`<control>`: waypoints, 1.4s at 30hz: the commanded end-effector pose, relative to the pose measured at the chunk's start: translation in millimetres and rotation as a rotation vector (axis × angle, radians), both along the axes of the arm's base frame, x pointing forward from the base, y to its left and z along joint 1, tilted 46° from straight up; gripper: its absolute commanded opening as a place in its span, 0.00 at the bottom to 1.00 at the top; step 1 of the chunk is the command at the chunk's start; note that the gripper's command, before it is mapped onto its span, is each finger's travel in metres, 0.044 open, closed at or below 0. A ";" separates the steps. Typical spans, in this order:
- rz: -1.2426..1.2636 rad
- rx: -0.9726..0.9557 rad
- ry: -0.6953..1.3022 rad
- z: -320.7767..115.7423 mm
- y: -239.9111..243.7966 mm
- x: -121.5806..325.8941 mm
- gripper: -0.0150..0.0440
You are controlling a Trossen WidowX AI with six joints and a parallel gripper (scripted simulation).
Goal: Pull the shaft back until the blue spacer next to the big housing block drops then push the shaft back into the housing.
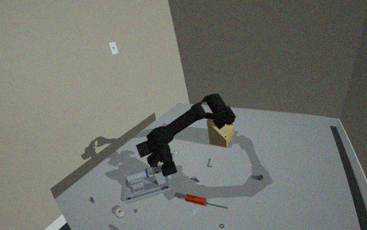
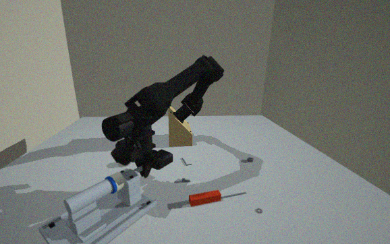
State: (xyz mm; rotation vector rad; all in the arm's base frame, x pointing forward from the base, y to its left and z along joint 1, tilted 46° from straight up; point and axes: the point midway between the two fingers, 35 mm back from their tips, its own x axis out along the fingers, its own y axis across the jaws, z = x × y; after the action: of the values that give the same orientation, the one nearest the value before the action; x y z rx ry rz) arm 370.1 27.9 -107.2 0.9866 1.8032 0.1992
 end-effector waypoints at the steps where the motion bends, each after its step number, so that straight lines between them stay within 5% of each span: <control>1: -0.006 0.000 0.004 1.0 0.2 -0.4 0.25; 42: -0.006 0.001 0.004 3.3 1.7 -4.7 0.25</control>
State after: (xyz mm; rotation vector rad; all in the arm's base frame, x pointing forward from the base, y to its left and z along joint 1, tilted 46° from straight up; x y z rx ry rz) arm 365.7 29.5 -104.9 0.9860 1.8035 0.1991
